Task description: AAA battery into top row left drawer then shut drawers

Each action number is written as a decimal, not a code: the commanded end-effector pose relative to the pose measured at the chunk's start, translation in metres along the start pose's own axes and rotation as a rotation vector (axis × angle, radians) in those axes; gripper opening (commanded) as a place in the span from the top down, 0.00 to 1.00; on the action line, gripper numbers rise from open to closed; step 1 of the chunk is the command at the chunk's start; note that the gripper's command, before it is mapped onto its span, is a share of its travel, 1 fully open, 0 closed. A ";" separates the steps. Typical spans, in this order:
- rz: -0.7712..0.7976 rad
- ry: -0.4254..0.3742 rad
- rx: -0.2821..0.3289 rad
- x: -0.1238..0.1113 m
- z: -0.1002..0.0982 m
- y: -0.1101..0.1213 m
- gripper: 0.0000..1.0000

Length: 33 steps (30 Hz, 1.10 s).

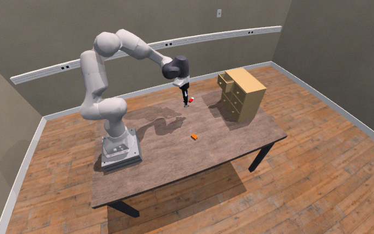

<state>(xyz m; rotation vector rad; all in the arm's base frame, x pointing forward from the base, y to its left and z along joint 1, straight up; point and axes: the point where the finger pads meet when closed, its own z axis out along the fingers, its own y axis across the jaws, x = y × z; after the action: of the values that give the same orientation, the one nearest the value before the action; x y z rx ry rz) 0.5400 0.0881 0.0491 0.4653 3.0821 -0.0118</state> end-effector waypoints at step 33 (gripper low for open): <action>-0.103 0.025 -0.003 -0.176 0.012 0.012 0.87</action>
<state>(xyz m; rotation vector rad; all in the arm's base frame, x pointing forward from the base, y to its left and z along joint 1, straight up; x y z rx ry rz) 0.7147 0.0457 0.0444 0.3459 3.1018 -0.0053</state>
